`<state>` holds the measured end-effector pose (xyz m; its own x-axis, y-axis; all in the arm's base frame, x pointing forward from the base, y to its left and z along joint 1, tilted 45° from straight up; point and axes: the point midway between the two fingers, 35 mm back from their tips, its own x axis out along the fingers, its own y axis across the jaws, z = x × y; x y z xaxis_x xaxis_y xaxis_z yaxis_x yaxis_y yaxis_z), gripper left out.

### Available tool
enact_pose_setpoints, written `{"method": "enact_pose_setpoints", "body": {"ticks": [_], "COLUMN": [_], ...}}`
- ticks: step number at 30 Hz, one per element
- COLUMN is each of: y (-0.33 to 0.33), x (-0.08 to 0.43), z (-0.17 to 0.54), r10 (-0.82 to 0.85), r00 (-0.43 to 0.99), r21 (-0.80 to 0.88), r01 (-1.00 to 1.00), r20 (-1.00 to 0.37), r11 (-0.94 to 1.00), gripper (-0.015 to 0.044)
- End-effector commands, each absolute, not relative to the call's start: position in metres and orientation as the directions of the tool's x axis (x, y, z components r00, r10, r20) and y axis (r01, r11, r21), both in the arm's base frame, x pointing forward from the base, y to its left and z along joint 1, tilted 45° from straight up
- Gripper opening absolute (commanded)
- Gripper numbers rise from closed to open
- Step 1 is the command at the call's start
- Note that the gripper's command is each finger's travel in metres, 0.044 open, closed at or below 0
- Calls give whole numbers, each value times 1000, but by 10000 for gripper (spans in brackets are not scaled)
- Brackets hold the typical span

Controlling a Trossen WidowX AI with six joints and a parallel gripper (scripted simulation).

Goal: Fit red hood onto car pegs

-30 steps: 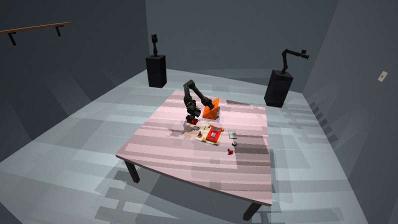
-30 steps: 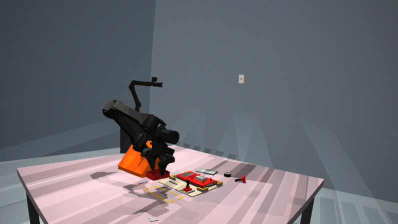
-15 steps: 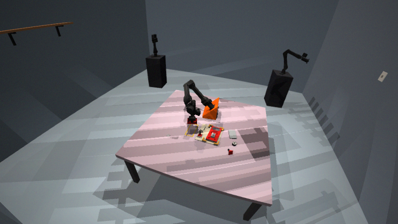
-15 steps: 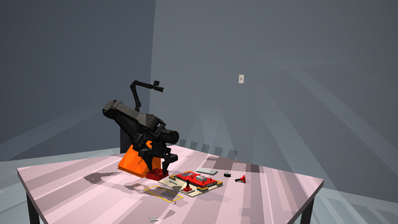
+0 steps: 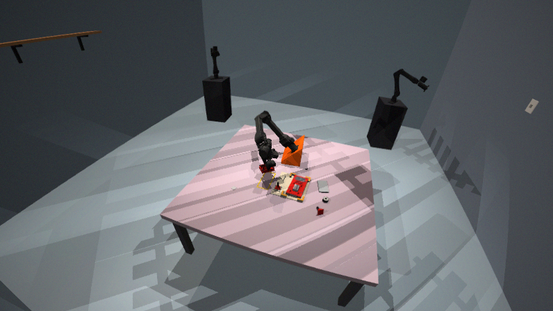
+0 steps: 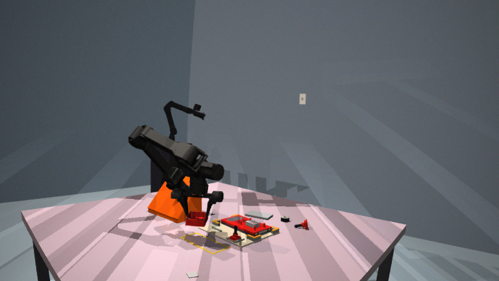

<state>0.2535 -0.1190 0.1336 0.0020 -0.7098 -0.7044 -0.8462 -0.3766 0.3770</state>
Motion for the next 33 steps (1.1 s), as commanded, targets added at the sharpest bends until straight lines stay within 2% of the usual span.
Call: {"method": "enact_pose_setpoints", "body": {"ticks": [1, 18, 29, 33], "y": [-119, -120, -121, -121], "x": [254, 254, 255, 255], "z": [134, 136, 138, 138], "r10": [-706, -706, -705, -705], "r00": [3, 4, 4, 4], "r21": [443, 637, 697, 698], "r01": [-777, -426, -153, -136], "r20": [-708, -709, -709, -709], "r11": [-447, -642, -701, -703], "gripper": [0, 0, 0, 0]}}
